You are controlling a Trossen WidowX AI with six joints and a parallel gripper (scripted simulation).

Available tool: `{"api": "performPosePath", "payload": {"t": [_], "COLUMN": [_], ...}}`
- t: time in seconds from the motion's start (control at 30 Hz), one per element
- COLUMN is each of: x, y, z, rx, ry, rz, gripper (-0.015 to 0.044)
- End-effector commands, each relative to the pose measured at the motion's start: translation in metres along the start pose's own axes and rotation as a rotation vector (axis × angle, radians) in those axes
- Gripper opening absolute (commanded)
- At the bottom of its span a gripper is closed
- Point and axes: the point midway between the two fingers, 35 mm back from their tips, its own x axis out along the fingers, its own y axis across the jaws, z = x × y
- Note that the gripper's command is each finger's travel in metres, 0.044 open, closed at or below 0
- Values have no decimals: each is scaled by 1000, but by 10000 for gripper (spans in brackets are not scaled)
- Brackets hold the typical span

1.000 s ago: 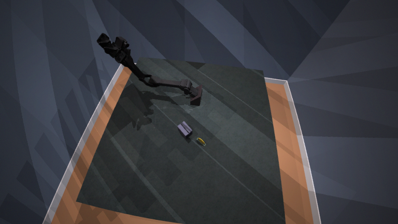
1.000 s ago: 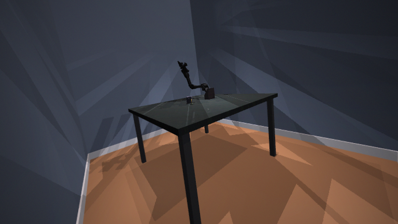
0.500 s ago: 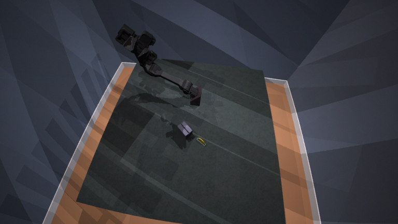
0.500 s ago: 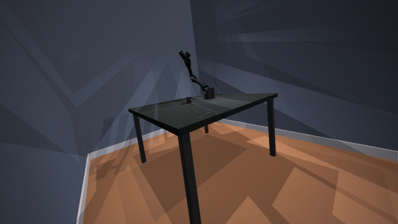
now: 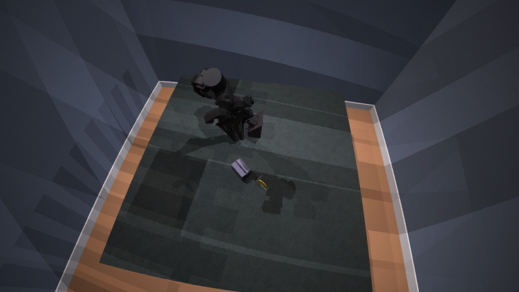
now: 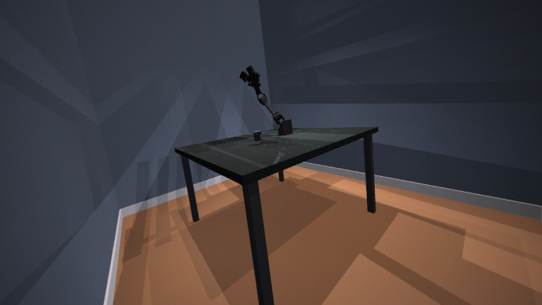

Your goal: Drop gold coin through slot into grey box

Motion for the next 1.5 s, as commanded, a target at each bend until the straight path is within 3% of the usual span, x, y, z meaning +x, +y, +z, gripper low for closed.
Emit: {"api": "performPosePath", "payload": {"t": [0.0,0.2,0.43,0.7,1.47], "x": [44,96,161,192,221], "y": [31,77,167,262,306], "z": [-9,-29,-78,-137,-170], "rx": [46,110,216,295,295], "ry": [96,249,566,936,945], "rz": [113,262,503,704,707], "gripper": [161,161,161,161,161]}}
